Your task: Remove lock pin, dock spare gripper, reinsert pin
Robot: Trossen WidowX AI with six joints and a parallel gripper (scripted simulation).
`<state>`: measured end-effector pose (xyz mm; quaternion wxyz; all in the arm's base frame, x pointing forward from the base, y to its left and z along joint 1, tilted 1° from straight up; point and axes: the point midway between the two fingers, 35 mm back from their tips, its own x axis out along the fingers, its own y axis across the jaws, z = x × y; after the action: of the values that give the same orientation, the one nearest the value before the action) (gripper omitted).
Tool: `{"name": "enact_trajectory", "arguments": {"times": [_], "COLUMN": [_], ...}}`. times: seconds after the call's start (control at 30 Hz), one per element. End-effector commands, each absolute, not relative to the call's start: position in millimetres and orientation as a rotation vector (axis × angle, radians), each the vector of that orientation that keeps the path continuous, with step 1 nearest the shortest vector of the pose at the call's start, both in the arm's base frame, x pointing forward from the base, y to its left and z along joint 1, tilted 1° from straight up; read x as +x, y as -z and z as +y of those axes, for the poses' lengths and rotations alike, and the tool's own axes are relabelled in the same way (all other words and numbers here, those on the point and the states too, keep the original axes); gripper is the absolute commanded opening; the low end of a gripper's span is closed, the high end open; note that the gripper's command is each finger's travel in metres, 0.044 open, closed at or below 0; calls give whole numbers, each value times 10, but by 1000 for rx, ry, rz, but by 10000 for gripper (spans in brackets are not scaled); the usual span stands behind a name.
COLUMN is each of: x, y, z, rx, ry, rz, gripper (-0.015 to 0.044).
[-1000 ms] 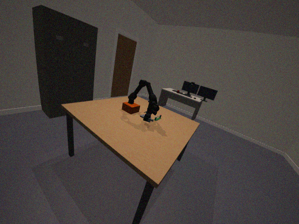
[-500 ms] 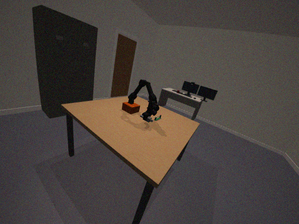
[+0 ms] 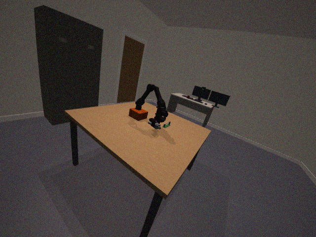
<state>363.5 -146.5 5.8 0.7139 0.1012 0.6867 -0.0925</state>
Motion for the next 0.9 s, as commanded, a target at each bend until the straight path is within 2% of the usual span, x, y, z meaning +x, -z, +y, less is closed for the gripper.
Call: {"name": "enact_trajectory", "arguments": {"times": [0.0, 0.7, 0.87], "x": [3651, 3663, 3650], "y": [-37, 377, 346], "z": [-1474, -1468, -1459], "rx": [238, 273, 273], "ry": [227, 260, 253], "rz": [1509, 1505, 1511], "gripper": [0, 0, 131]}}
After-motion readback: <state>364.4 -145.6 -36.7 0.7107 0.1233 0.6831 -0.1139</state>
